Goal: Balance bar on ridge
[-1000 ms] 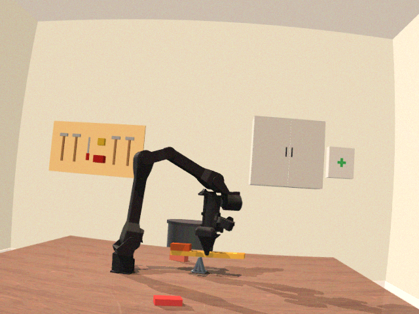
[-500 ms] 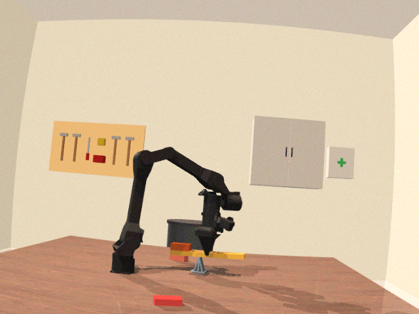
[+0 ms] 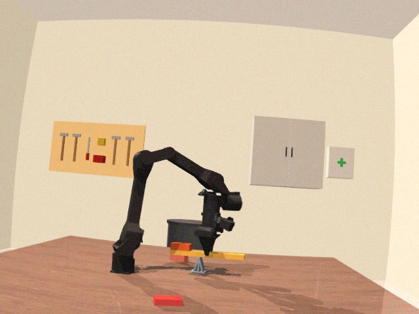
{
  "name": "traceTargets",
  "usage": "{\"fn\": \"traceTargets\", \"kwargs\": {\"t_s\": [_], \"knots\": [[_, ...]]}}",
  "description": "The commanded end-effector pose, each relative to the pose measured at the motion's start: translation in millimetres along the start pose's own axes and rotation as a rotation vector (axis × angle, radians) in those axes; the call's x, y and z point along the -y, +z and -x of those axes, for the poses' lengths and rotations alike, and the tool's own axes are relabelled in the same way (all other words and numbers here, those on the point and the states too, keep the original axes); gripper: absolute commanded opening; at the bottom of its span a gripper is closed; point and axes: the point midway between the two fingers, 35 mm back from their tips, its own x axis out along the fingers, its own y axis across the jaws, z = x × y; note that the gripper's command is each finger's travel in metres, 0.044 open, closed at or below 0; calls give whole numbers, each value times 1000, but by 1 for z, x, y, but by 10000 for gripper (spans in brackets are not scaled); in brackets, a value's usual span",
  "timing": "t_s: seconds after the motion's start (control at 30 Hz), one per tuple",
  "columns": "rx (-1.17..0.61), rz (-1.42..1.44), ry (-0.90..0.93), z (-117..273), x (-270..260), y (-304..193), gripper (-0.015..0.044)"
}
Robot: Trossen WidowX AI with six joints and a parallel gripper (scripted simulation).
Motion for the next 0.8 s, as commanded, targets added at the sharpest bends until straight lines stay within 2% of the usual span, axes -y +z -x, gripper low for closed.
{"fn": "traceTargets", "kwargs": {"t_s": [0.0,0.77], "knots": [[0,-2,0,-2,0,0,0],[0,-2,0,-1,0,1,0]]}}
